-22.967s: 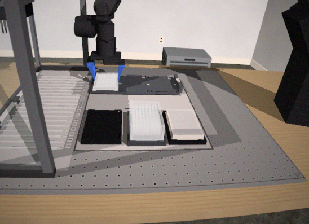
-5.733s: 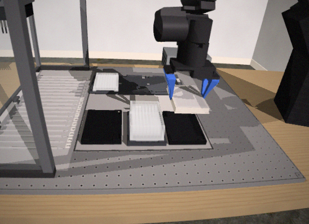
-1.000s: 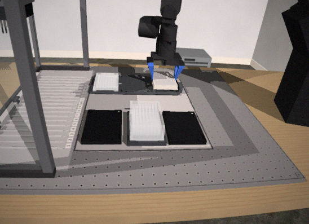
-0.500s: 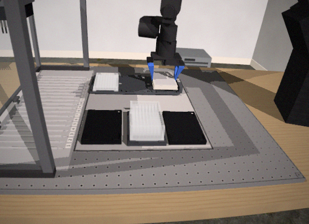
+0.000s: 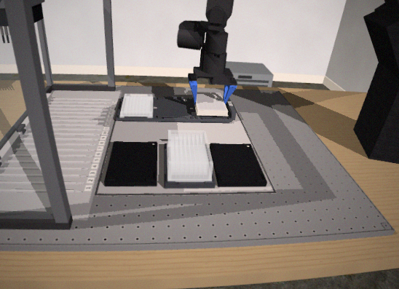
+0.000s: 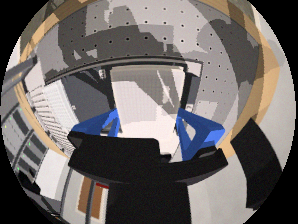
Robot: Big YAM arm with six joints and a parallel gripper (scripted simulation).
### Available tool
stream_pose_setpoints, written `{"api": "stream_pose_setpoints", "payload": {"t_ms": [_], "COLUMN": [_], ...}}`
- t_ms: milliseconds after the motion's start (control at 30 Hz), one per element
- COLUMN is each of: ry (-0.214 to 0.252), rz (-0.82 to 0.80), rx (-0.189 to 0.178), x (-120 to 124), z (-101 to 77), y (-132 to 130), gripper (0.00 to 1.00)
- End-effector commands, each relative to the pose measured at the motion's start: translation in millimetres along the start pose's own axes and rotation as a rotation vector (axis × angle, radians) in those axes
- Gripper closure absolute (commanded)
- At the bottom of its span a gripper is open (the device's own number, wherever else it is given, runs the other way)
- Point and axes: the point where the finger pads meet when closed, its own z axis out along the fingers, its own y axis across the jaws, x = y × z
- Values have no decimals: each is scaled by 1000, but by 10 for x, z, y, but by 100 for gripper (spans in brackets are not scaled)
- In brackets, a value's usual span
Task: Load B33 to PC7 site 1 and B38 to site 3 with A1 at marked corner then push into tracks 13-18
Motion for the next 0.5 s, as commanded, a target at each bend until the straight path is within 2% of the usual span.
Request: {"api": "stream_pose_setpoints", "payload": {"t_ms": [0,467], "ry": [0,1], "rz": [-6,-7], "rx": [-13,-12], "x": [65,71], "z": [70,99], "y": [64,40], "gripper": [100,100]}}
